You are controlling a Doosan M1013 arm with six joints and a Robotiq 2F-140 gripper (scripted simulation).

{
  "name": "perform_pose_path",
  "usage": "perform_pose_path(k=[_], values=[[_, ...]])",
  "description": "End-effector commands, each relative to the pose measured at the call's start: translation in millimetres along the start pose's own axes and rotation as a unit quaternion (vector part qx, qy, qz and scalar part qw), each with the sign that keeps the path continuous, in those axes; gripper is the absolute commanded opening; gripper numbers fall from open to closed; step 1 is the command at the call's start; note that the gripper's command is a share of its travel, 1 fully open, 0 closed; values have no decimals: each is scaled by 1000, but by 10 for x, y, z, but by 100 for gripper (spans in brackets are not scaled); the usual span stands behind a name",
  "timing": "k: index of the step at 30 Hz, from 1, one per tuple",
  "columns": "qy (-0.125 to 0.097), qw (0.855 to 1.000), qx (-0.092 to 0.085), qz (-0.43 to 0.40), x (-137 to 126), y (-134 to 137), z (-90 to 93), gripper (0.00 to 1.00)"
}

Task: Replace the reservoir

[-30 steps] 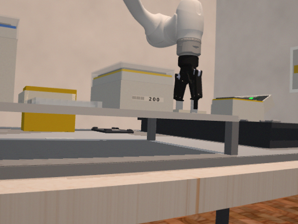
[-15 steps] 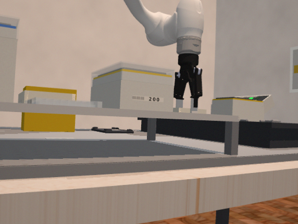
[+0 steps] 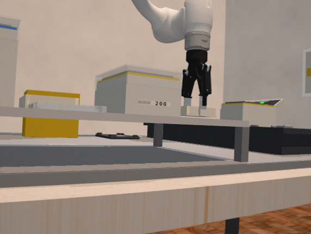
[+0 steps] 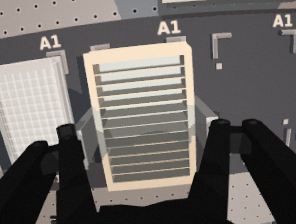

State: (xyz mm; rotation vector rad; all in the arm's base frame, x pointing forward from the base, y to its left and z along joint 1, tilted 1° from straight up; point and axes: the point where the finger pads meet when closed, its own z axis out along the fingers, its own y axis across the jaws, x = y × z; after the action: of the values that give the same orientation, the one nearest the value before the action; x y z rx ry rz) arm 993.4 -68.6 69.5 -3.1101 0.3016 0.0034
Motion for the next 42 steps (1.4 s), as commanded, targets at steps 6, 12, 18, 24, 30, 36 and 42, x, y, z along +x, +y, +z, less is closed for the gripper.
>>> perform_pose_path(k=[6,12,18,24,30,36,42], values=[[0,1000,0,0,0,0,-138,0],[0,1000,0,0,0,0,-204,0],[0,1000,0,0,0,0,-304,0],[0,1000,0,0,0,0,-404,0],[0,1000,0,0,0,0,-471,0],[0,1000,0,0,0,0,-571,0],[0,1000,0,0,0,0,-671,0]])
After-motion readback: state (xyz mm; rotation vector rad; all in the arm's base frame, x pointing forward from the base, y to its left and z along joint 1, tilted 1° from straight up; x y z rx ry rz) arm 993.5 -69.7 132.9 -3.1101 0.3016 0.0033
